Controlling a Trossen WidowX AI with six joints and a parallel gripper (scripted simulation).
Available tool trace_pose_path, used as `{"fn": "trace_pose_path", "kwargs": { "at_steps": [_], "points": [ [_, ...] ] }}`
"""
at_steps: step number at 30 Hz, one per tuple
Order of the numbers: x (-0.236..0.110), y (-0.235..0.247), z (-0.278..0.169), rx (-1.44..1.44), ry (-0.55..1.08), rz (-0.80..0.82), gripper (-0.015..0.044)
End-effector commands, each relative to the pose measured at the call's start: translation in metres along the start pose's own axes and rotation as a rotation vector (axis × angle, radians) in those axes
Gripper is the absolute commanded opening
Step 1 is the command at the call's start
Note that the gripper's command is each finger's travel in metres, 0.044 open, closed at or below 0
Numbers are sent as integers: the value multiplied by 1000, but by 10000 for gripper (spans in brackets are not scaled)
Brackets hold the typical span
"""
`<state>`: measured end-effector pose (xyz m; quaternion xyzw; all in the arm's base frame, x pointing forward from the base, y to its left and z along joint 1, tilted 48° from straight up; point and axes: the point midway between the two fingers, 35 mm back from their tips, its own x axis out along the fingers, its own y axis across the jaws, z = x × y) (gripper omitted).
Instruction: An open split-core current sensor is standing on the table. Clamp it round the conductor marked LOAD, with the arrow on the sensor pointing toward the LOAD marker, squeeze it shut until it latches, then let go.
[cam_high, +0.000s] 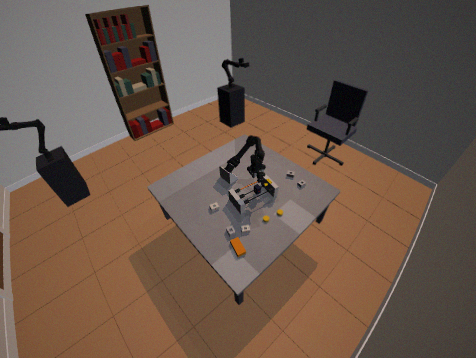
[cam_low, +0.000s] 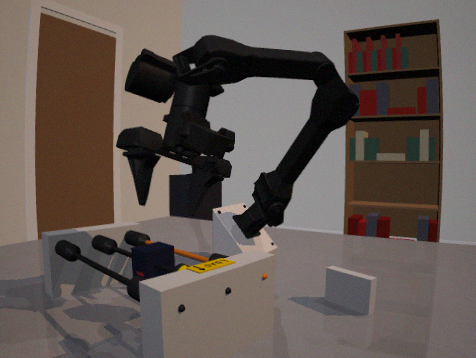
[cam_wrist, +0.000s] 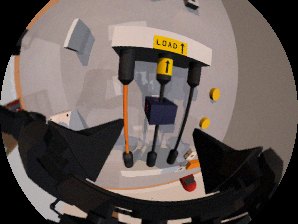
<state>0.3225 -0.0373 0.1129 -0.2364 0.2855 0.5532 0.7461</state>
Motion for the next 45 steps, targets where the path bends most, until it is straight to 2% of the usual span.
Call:
{"fn": "trace_pose_path", "kwargs": {
  "at_steps": [1, 13, 22, 30, 33, 45],
  "points": [
    [-1, -1, 1, -6, -1, -3, 440],
    [0, 0, 1, 12, 5, 2, 440],
    [11, 17, 29, 633, 258, -14, 440],
    [11, 32, 56, 1201, 427, -255, 440],
    [9, 37, 66, 1297, 452, -349, 440],
    [0, 48, 90, 1727, 375, -683, 440]
  ]
}}
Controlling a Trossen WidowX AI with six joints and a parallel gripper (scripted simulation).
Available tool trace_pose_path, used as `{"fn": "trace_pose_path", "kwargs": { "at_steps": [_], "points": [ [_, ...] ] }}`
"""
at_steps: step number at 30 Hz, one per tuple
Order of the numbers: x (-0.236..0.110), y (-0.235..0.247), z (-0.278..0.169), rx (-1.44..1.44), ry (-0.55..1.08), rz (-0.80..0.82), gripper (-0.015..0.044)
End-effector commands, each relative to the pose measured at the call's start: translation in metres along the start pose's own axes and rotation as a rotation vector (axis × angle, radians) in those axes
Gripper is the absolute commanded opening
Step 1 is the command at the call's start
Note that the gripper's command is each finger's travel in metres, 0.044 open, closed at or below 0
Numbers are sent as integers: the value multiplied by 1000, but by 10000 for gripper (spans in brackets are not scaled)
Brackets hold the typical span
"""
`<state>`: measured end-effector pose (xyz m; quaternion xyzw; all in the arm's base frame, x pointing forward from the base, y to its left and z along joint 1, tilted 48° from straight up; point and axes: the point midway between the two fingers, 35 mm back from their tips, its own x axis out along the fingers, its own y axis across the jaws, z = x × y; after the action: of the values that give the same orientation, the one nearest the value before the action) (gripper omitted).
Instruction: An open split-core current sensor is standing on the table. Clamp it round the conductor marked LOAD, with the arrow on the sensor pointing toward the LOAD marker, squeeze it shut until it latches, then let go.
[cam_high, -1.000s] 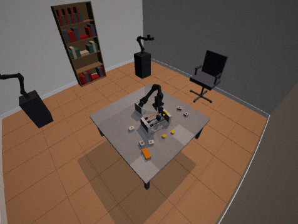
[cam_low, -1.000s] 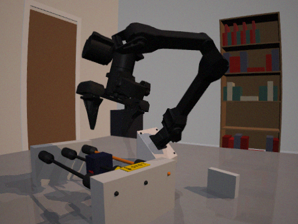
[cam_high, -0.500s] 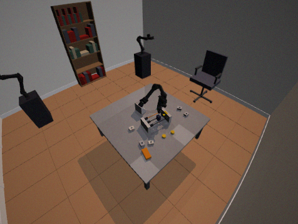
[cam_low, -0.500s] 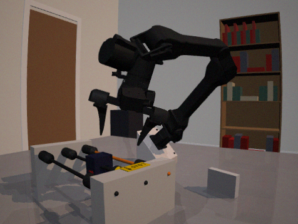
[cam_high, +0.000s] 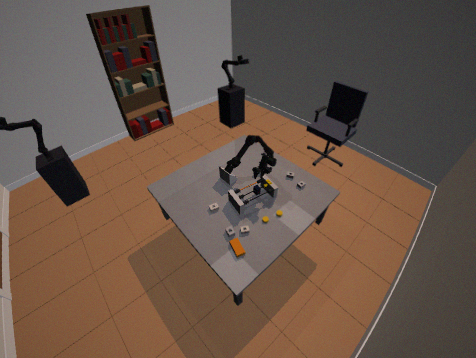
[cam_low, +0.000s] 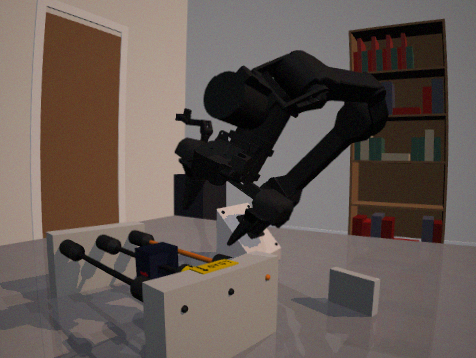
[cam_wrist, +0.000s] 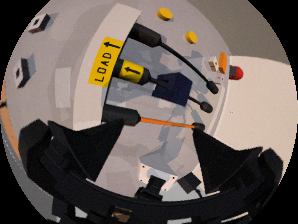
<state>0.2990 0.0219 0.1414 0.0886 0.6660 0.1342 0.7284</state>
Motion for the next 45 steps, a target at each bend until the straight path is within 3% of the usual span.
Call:
{"fn": "trace_pose_path", "kwargs": {
  "at_steps": [1, 17, 45],
  "points": [
    [-31, 26, -4, 636, -162, -205, 440],
    [-58, 48, -12, 1302, -447, -196, 440],
    [-54, 48, -13, 1272, -424, -203, 440]
  ]
}}
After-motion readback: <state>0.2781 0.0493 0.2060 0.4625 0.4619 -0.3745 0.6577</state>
